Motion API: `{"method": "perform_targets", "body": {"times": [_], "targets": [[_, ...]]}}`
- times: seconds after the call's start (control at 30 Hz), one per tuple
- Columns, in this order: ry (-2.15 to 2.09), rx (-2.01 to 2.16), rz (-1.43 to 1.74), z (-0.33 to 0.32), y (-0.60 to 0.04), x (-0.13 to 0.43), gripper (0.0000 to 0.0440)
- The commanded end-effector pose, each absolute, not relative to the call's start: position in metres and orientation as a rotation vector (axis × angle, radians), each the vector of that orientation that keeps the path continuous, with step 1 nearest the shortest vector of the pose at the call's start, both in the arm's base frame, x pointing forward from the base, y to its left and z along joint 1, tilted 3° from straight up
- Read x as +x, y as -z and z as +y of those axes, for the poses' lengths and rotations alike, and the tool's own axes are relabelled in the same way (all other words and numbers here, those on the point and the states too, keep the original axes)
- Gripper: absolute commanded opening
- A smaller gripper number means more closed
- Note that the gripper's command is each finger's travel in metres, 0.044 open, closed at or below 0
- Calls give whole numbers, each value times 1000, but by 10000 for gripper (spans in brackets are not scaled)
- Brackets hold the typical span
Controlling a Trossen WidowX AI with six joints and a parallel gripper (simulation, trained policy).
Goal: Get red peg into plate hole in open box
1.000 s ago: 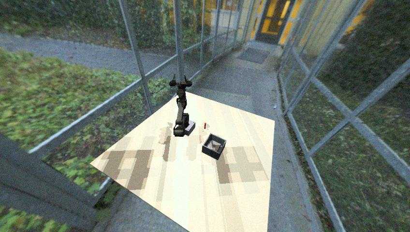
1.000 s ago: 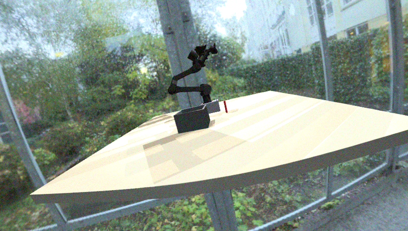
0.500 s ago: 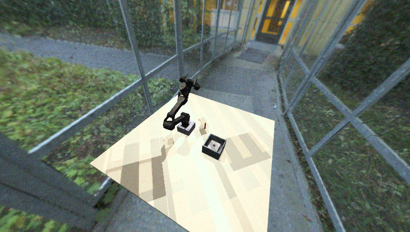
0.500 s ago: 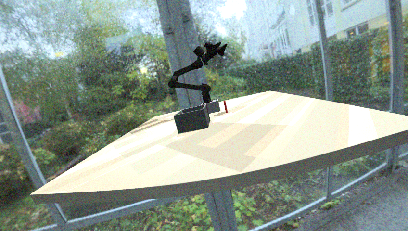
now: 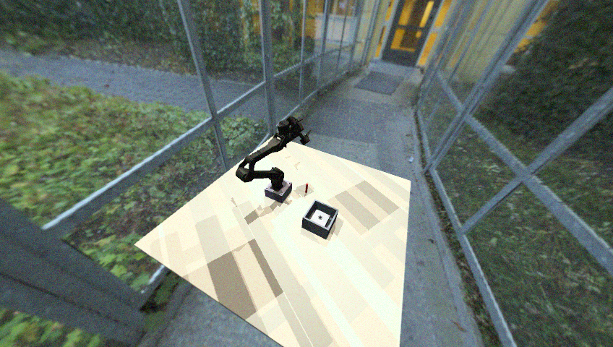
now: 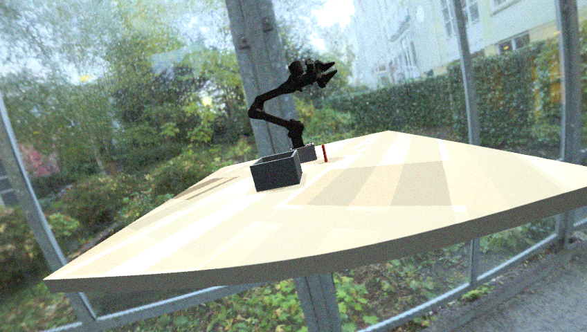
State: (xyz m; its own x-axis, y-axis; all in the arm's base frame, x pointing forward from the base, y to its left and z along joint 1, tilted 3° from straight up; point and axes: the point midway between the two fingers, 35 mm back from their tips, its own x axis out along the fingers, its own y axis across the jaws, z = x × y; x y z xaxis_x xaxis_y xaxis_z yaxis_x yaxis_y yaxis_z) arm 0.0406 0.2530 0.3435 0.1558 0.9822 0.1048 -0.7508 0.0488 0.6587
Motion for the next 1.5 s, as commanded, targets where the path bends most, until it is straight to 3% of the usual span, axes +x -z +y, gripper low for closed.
{"method": "perform_targets", "body": {"times": [0.0, 0.73, 1.47], "targets": [[-1286, 659, 474, 258, -333, 60, 410], [-562, 599, 844, 226, -224, 170, 415], [149, 538, 1236, 156, -115, 182, 440]]}}
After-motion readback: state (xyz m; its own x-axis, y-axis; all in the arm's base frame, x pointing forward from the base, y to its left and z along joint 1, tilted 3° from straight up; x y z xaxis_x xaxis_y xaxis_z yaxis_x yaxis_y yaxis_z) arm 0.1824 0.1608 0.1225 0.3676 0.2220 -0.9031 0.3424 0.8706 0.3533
